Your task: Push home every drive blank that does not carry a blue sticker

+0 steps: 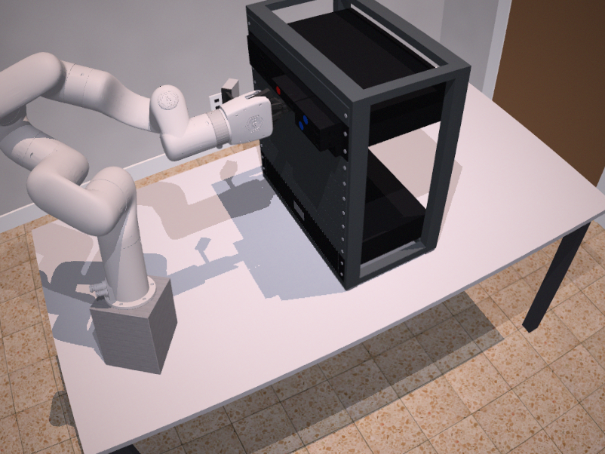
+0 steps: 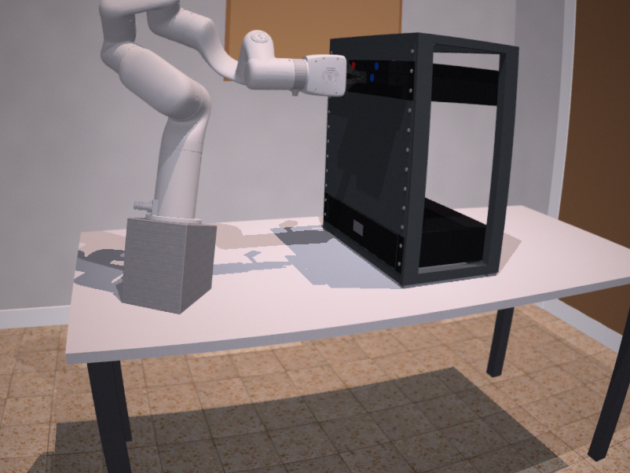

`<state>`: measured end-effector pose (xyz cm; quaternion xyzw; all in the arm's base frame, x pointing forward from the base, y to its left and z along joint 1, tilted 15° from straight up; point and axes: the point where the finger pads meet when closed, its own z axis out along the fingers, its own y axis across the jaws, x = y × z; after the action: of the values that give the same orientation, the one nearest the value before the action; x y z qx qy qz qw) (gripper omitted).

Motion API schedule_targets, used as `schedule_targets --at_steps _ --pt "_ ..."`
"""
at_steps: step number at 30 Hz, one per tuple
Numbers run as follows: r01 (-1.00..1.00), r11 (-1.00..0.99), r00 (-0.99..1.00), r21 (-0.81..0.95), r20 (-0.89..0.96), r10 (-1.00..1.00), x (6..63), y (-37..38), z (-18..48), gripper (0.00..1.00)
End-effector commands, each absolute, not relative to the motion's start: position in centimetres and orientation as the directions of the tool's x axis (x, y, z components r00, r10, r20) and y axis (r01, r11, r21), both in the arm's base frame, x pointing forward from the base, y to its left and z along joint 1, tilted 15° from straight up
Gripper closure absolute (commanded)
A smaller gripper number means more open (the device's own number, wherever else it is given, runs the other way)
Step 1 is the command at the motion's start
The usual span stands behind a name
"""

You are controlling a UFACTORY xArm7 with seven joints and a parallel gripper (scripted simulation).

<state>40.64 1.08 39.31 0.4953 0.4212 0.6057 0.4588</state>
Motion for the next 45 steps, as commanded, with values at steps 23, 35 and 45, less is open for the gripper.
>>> schedule_targets --at_steps 23,35,45 --pt "-0.141 -0.224 -0.09 0.964 0.213 0.973 31.6 0.6 38.0 1.0" --pt "-0.141 -0.224 -0.09 0.964 0.213 0.973 31.5 0.6 38.0 1.0" --pt "-0.141 -0.224 -0.09 0.964 0.213 0.973 31.2 0.2 39.7 1.0"
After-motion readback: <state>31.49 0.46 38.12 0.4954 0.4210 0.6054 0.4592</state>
